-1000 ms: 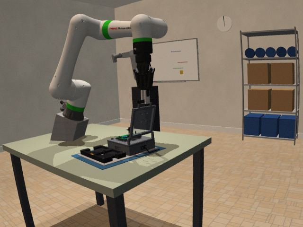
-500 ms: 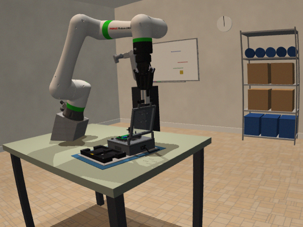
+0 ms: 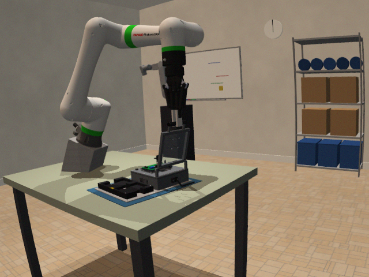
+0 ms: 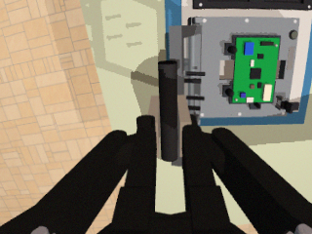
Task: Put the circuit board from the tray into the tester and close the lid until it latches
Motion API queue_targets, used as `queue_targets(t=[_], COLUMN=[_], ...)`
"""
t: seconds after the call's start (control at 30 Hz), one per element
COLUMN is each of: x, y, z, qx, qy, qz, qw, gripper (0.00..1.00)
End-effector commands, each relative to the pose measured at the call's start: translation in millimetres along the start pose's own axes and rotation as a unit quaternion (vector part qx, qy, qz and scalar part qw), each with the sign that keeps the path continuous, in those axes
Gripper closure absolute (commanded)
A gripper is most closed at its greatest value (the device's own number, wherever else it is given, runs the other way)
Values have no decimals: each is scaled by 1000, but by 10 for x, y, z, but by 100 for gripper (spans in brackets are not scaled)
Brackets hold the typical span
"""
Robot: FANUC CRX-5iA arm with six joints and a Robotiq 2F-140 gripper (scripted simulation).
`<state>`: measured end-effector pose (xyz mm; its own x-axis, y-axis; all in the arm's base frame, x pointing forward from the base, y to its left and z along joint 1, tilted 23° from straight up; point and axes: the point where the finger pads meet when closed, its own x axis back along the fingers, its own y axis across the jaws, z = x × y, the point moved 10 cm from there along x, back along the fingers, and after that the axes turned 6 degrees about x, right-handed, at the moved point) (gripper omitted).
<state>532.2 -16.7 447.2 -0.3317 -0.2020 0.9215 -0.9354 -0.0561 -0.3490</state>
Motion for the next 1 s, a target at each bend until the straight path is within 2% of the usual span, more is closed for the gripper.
queue_targets(t=[0.0,0.97], x=[2,16], y=[1,60], z=[0,-7], qx=[0,0], qy=[0,0], qz=[0,0], qw=[1000,1000], gripper=[100,100])
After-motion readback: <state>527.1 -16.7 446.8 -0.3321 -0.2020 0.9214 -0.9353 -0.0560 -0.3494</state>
